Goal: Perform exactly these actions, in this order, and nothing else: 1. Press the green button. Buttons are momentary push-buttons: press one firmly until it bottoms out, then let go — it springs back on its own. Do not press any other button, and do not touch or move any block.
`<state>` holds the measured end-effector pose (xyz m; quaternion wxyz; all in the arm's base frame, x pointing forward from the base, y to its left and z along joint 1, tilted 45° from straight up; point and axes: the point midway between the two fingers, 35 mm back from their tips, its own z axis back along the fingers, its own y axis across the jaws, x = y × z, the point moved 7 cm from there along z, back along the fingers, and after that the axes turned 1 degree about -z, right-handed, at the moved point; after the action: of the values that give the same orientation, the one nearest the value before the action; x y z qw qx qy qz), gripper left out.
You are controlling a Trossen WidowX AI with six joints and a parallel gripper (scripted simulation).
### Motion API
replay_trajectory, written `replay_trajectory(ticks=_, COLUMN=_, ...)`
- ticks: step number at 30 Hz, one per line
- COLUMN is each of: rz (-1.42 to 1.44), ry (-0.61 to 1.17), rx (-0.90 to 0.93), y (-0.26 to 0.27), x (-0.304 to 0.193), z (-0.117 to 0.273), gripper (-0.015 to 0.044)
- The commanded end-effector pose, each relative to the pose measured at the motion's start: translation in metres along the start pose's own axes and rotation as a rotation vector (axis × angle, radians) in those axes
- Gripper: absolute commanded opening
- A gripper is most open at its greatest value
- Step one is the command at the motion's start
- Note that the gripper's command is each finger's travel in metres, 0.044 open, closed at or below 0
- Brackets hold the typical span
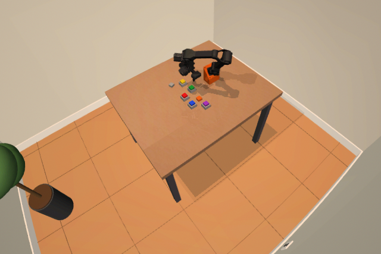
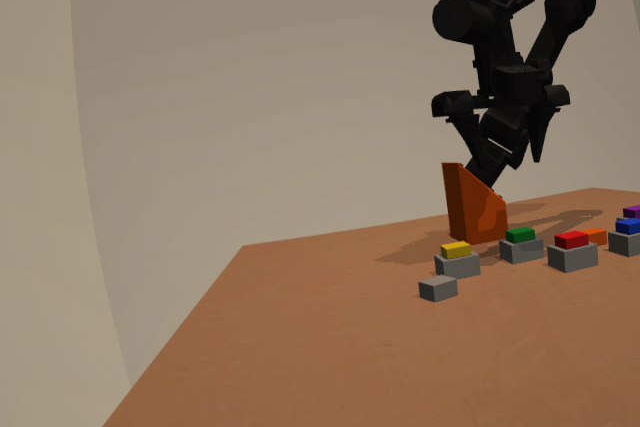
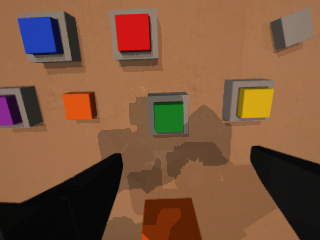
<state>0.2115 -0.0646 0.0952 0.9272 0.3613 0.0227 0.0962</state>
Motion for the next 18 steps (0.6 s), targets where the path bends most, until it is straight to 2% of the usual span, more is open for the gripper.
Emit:
replay_trajectory(ticks=1, rz=-0.037, ry=0.002, rx=0.034, y=0.002, x=-0.002, z=-0.001, gripper=0.0400)
replay_trajectory(ticks=4, rz=-0.037, ry=0.002, rx=0.034, y=0.002, x=-0.002, z=-0.001, gripper=0.0400)
replay_trajectory(ticks=6, rz=-0.038, ry=0.001, rx=0.033, y=0.001, x=-0.001, z=-0.011, gripper=0.0348)
replay_trajectory(ticks=10, rz=-0.037, ry=0.001, rx=0.036, y=0.004, x=-0.002, z=-0.060, gripper=0.0242)
replay_trajectory(ticks=18, rz=-0.036, ry=0.001, rx=0.036, y=0.004, x=-0.002, z=-0.063, gripper=0.0032)
